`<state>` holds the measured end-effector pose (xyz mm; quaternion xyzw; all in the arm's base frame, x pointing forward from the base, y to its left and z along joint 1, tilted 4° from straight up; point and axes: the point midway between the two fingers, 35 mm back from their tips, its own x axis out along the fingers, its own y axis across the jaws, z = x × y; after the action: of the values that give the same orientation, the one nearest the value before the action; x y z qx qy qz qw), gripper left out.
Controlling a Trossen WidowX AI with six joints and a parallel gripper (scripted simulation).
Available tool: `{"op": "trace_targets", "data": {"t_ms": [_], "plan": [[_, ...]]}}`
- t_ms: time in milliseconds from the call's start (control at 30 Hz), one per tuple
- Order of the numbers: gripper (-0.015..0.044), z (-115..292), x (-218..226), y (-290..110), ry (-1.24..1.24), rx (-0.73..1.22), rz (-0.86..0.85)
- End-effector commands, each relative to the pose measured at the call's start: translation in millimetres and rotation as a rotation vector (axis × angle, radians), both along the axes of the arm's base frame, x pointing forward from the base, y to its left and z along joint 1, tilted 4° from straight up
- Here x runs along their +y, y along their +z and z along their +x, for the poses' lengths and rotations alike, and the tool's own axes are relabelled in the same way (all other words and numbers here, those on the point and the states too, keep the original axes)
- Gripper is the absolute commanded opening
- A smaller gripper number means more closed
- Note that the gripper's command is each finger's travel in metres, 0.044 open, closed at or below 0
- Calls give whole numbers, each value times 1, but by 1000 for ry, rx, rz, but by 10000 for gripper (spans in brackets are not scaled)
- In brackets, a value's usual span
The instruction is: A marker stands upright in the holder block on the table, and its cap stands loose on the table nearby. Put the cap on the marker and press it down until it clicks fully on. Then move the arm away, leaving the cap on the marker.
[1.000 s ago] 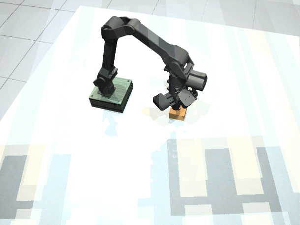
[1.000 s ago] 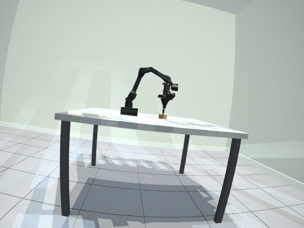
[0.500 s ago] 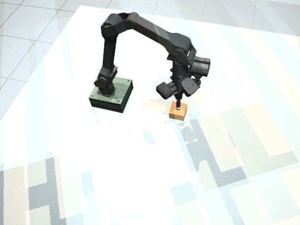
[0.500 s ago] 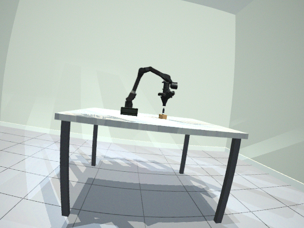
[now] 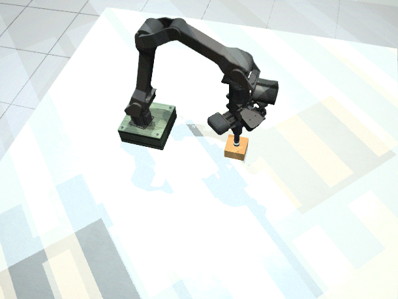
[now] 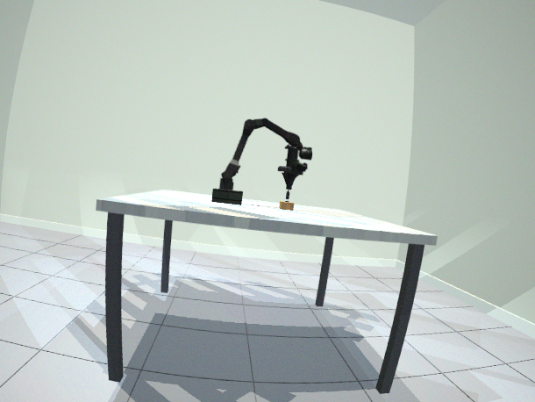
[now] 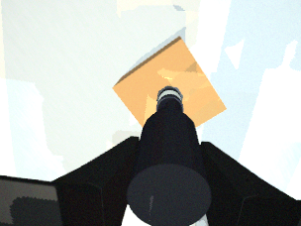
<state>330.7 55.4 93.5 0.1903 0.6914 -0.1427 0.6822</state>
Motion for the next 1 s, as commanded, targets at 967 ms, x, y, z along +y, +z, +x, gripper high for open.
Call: {"op": "trace_targets", "data": {"t_ms": [967], "plan": [[0, -2, 3, -43, -4, 6, 2]]}}
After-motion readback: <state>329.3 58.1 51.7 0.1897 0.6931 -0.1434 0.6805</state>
